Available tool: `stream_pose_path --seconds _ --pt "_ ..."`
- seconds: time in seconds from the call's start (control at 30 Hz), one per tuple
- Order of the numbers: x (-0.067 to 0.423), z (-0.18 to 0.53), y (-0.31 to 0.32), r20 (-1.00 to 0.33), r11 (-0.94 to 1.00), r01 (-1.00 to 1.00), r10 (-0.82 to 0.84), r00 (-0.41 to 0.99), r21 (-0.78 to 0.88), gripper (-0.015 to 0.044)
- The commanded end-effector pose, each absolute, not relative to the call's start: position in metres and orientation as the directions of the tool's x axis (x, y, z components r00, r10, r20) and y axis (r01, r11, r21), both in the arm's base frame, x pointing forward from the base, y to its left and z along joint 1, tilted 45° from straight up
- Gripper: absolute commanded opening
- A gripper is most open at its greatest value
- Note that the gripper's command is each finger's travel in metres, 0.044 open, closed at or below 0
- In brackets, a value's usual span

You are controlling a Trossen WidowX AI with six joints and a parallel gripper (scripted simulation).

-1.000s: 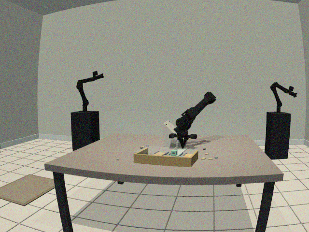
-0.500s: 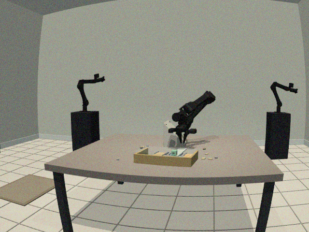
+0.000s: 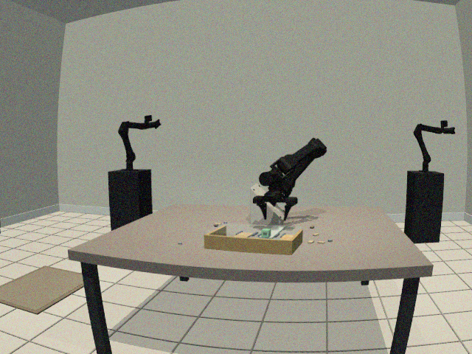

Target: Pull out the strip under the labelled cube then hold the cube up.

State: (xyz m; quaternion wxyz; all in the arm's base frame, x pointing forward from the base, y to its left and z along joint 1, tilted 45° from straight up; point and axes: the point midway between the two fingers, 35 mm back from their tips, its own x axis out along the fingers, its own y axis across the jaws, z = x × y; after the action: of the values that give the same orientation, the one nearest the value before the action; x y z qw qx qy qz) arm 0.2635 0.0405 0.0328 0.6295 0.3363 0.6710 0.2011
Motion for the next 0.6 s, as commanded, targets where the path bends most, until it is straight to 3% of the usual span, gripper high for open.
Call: stream_pose_path --seconds 0.0,0.57 --pt "0.278 0.033 0.038 -0.71 0.692 0.202 0.704 0.022 0.693 0.044" --pt "0.341 0.031 0.024 -0.71 0.693 0.199 0.704 0.025 0.693 0.044"
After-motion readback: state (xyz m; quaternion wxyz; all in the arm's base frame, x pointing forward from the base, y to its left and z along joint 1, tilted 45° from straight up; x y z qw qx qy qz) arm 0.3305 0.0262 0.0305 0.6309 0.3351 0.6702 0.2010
